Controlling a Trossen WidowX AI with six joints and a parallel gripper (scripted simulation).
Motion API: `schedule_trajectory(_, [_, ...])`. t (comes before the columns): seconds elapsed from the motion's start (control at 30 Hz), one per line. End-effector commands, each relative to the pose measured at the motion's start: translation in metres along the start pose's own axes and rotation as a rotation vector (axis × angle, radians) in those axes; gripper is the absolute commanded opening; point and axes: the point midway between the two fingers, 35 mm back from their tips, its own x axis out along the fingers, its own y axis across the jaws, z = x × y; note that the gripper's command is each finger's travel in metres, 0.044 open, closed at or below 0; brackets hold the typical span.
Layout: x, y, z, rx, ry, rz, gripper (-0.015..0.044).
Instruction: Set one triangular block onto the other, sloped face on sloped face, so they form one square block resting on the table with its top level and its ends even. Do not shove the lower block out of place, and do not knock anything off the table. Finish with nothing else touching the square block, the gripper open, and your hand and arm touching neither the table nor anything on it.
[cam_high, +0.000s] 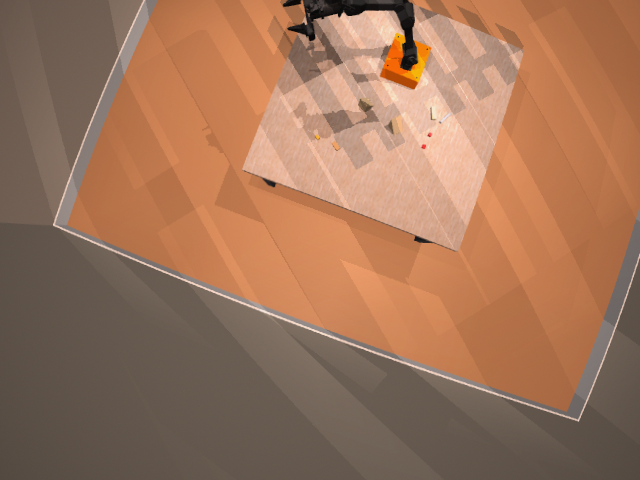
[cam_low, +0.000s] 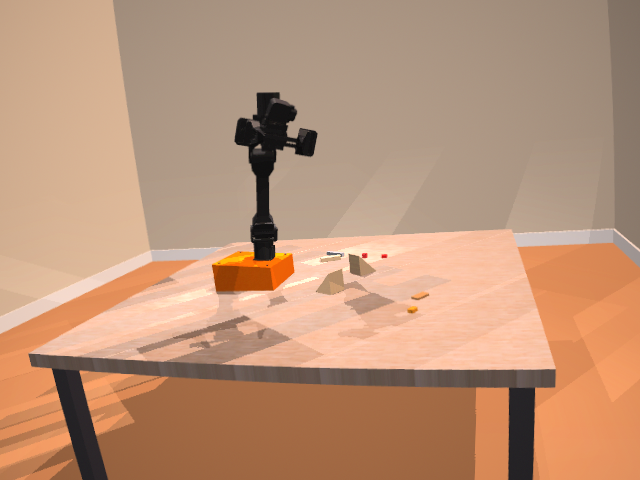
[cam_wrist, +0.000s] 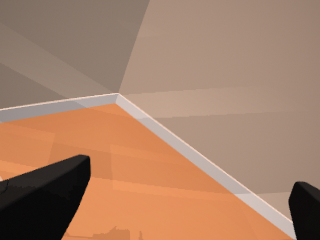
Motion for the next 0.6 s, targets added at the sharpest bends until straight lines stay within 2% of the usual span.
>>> schedule_trajectory(0.0, [0.0, 0.003, -0.001, -0.004, 0.004, 0.007, 0.0426])
schedule_trajectory(0.03, [-0.001, 0.01, -0.005, -0.015, 0.014, 0.027, 0.044])
schedule_trajectory(0.3, [-0.029, 0.127, -0.068, -0.196, 0.151, 0.363, 0.044])
schedule_trajectory(0.57, [-0.097, 0.23, -0.138, -0.368, 0.239, 0.723, 0.044])
